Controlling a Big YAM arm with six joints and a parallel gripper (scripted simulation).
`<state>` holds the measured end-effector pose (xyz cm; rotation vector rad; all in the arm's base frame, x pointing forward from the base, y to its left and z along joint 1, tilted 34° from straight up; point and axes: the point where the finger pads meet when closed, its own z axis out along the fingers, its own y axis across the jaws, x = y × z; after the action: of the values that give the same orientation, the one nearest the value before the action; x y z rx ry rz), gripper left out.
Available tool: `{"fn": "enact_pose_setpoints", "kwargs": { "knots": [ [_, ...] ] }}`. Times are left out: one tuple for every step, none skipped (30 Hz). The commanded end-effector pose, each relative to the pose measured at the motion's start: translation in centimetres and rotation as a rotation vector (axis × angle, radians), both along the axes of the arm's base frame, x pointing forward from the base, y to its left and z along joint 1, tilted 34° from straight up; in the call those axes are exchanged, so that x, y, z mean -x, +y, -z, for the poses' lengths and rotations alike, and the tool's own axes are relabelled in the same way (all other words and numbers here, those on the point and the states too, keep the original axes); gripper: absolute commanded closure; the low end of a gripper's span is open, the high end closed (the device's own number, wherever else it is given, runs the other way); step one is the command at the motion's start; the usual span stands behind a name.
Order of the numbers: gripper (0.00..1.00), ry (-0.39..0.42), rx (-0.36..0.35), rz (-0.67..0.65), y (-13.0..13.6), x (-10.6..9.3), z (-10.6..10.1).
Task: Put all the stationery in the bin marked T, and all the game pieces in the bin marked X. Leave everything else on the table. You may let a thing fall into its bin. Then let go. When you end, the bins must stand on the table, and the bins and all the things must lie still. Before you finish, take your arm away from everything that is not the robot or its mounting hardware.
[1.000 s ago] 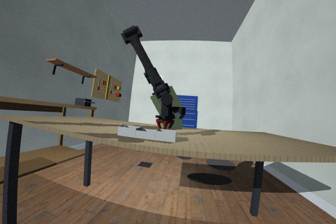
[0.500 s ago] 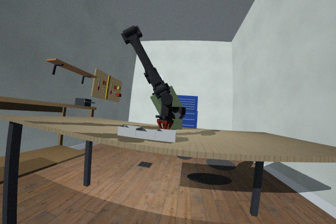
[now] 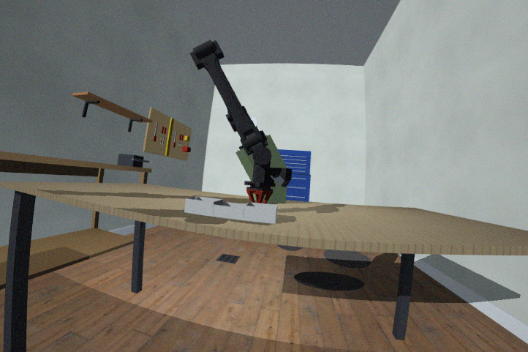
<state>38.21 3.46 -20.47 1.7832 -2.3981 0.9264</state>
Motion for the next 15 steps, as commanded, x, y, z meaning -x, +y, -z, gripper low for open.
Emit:
{"fn": "enact_pose_setpoints", "kwargs": {
  "knots": [
    [0.8,-0.009,-0.006,-0.009,0.5,-0.2,-0.3],
    [0.8,-0.009,-0.006,-0.009,0.5,-0.2,-0.3],
    [0.8,-0.009,-0.006,-0.009,0.5,-0.2,-0.3],
    [0.8,-0.009,-0.006,-0.009,0.5,-0.2,-0.3],
    [0.8,-0.009,-0.006,-0.009,0.5,-0.2,-0.3],
    [0.8,-0.009,-0.006,-0.009,0.5,-0.2,-0.3],
    [0.8,-0.009,-0.006,-0.009,0.5,-0.2,-0.3],
    [0.8,-0.009,-0.006,-0.009,0.5,-0.2,-0.3],
    [0.8,-0.009,-0.006,-0.009,0.5,-0.2,-0.3],
    [0.8,-0.009,-0.006,-0.009,0.5,-0.2,-0.3],
    [0.8,-0.009,-0.006,-0.009,0.5,-0.2,-0.3],
    [0.8,-0.013,-0.008,-0.016,1.2,0.1,-1.1],
    [0.8,-0.013,-0.007,-0.016,1.3,0.2,-1.3],
    [0.8,-0.013,-0.007,-0.016,1.5,0.3,-1.6],
    [0.8,-0.014,-0.007,-0.016,1.7,0.4,-1.9]
  ]
}}
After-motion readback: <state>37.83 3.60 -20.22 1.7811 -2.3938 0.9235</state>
